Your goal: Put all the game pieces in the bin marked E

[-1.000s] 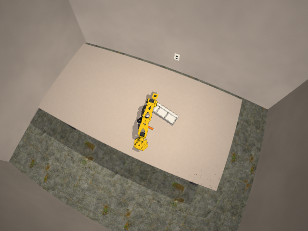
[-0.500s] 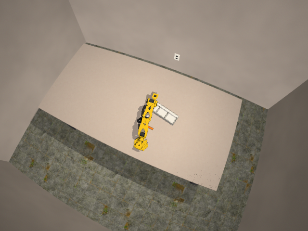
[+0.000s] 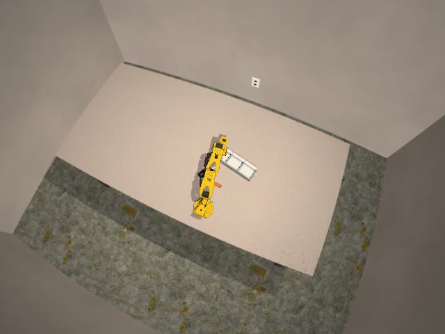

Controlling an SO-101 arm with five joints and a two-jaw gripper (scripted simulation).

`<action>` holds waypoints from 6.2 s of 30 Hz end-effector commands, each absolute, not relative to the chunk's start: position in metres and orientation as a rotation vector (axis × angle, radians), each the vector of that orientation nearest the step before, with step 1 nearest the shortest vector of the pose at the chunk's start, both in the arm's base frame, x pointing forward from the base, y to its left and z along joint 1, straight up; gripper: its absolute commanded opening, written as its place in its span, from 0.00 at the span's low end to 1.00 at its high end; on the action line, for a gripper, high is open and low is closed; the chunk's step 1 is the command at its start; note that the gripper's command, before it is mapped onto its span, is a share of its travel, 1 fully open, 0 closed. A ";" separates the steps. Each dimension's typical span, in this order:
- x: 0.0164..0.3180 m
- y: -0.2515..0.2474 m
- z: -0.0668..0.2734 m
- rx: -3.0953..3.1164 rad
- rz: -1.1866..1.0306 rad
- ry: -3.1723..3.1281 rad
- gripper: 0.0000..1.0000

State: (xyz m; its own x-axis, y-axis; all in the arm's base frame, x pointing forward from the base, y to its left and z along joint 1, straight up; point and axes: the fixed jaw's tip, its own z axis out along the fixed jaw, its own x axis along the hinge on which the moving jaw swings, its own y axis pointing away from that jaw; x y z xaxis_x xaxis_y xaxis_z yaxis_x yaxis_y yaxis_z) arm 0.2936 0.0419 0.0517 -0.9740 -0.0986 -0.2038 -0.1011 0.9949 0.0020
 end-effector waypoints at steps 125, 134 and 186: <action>0.297 0.044 0.085 -0.138 0.033 2.824 0.23; 0.300 0.045 0.090 -0.136 0.036 2.794 0.23; 0.202 0.005 0.134 -0.021 -0.008 2.844 0.23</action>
State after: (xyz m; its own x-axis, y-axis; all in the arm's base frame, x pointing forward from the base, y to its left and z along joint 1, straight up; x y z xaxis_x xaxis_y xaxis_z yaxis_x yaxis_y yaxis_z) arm 0.2155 0.0094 0.1178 -0.9758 -0.0169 -0.2179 -0.0167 0.9999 -0.0030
